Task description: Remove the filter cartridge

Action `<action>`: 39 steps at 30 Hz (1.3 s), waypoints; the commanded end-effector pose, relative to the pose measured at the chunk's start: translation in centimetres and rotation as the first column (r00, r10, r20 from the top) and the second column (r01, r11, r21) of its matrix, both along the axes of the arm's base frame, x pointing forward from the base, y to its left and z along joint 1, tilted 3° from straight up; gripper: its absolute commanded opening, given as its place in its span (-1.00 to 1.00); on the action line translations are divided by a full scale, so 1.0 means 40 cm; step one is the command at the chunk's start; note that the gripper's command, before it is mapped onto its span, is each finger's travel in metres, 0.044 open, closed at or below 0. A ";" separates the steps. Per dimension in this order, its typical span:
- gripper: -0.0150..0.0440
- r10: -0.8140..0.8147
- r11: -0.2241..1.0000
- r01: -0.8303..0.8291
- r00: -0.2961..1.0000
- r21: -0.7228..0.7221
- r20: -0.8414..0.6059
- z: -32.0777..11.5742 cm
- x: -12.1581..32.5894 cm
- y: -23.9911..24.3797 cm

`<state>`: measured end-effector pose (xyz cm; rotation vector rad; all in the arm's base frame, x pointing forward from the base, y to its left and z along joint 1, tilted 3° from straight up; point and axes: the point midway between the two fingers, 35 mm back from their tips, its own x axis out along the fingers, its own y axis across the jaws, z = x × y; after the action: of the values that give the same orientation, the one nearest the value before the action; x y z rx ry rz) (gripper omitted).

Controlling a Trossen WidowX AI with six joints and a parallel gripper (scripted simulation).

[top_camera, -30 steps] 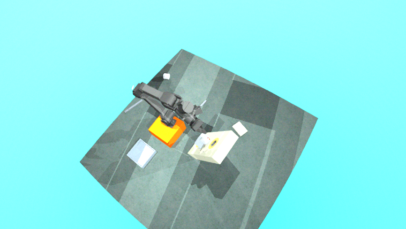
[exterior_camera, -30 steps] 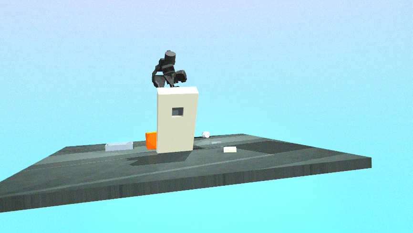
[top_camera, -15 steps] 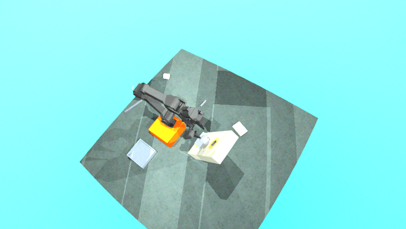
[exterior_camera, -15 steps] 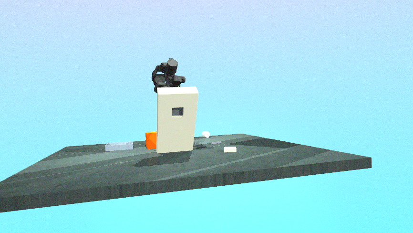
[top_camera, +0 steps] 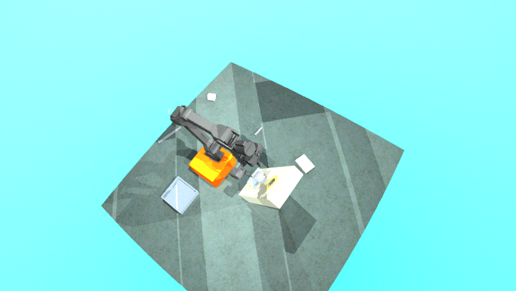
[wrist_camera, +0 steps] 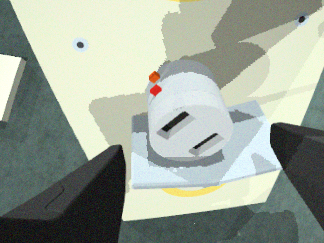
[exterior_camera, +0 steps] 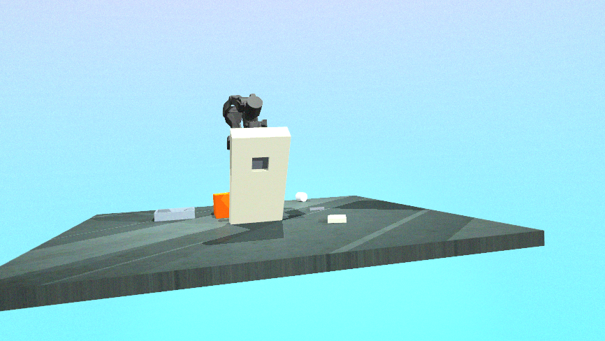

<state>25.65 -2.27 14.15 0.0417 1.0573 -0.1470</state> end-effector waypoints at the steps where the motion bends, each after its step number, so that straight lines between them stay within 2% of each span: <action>1: 0.54 -0.007 1.000 0.007 1.000 0.001 -0.014 -0.024 0.004 -0.003; 28: 0.54 -0.007 1.000 0.007 1.000 0.001 -0.012 -0.104 0.044 -0.012; 30: 0.36 -0.013 1.000 0.013 1.000 -0.002 -0.004 -0.094 0.046 -0.014; 39: 0.16 -0.013 1.000 0.013 1.000 -0.002 -0.004 -0.094 0.046 -0.014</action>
<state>27.49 -2.81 10.33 0.0471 1.0622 -0.1593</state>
